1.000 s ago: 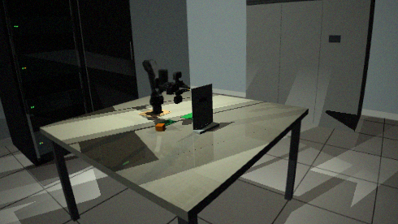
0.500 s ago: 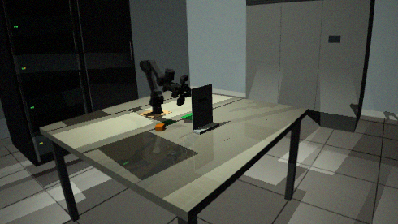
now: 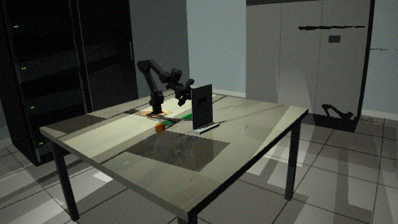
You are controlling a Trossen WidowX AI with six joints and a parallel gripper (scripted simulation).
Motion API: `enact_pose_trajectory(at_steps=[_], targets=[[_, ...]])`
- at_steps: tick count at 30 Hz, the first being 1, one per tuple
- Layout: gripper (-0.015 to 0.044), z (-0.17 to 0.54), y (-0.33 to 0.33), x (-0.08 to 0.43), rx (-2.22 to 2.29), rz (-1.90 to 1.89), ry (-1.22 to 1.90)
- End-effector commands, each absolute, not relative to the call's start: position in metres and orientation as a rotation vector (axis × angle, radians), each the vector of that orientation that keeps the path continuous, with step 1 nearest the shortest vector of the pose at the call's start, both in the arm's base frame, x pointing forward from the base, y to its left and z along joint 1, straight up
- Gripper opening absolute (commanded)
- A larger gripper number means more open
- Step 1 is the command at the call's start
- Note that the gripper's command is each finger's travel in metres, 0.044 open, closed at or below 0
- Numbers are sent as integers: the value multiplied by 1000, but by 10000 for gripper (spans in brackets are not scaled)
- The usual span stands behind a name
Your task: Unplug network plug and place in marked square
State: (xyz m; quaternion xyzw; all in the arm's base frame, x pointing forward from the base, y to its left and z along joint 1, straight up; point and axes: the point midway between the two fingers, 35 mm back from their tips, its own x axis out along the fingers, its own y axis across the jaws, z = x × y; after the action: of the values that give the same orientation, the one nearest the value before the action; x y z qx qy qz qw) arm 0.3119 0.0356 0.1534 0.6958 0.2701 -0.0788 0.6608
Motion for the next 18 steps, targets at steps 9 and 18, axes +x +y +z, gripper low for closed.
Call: enact_pose_trajectory(at_steps=[9,18], targets=[[0,133,60,293,1493,-320,761],[0,120,74,271,1388,-422,868]])
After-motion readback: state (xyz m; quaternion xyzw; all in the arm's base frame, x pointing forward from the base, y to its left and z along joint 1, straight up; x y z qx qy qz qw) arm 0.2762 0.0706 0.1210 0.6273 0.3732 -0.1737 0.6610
